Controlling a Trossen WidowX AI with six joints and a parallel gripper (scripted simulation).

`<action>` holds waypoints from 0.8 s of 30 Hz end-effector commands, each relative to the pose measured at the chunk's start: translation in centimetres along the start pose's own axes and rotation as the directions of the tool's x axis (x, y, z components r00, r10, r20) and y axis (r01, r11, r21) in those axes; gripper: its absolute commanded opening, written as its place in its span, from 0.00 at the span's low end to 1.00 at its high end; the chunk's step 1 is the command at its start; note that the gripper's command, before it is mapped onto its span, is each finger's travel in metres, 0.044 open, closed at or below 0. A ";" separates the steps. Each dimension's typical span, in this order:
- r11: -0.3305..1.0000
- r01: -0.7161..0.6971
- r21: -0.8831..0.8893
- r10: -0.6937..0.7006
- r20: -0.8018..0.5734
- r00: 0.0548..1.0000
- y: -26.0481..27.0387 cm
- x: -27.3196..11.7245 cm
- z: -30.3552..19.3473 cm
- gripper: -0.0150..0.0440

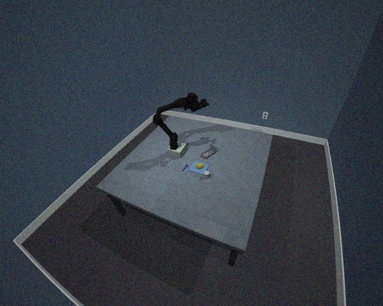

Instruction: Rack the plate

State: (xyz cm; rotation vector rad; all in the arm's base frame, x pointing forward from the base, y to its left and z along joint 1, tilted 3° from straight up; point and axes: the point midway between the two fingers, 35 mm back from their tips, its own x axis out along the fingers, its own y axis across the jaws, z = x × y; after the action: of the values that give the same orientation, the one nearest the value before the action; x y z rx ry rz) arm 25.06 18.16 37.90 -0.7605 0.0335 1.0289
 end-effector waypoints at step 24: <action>0.857 0.222 0.465 0.030 -0.475 0.879 -3.1 1.8 -19.0 0.93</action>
State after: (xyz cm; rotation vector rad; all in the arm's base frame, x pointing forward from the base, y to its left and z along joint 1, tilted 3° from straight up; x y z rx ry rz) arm 33.93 8.86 26.26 -0.5298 0.5921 0.7116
